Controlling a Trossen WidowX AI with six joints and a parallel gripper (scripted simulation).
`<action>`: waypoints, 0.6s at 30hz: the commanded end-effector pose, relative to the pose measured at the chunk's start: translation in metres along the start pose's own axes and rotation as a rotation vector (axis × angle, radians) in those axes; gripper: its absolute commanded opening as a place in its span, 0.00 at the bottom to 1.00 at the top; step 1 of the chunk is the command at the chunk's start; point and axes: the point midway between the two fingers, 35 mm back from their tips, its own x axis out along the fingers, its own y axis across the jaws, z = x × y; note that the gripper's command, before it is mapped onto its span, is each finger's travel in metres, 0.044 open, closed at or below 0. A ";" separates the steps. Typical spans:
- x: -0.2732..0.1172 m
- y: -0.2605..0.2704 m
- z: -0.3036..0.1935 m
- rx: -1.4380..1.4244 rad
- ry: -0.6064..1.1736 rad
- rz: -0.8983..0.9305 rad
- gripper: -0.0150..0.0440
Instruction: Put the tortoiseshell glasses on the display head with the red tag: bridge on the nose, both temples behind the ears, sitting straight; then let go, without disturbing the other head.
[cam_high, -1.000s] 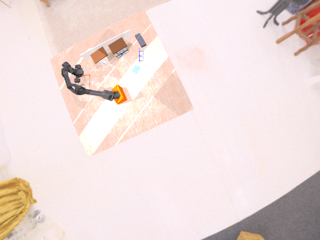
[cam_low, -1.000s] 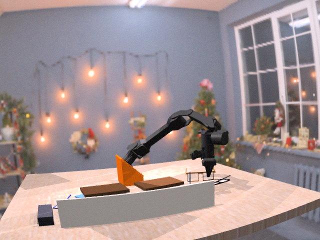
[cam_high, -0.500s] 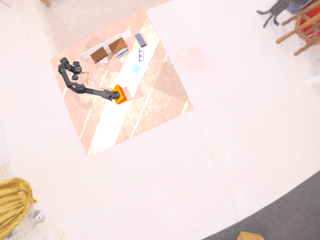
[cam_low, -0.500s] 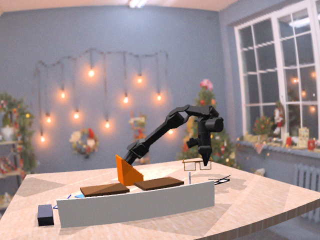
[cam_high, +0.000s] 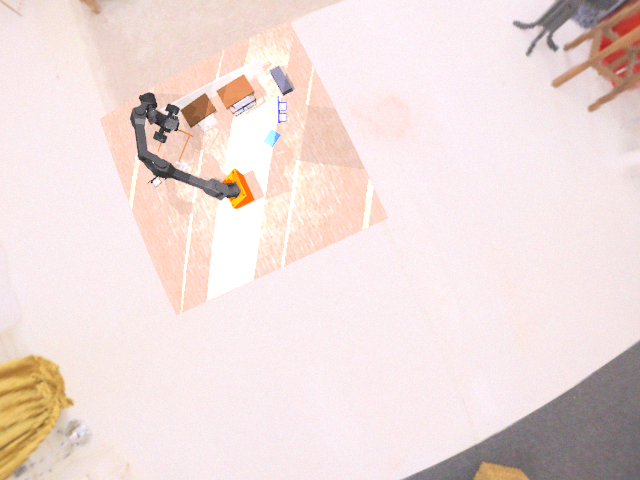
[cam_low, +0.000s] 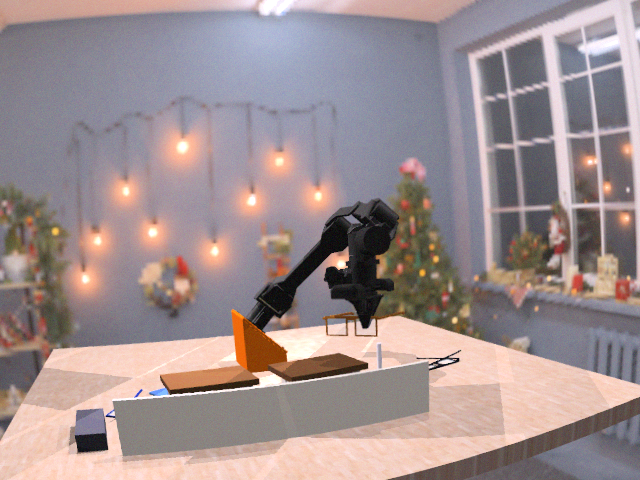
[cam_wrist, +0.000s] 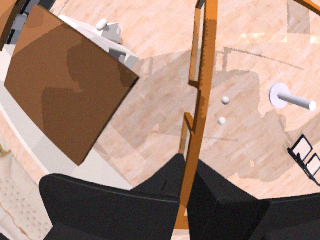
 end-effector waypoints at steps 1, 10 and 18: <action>-0.005 0.022 0.020 0.102 -0.001 0.002 0.25; -0.023 0.071 0.072 0.344 0.022 0.007 0.25; -0.037 0.104 0.124 0.556 0.052 0.000 0.25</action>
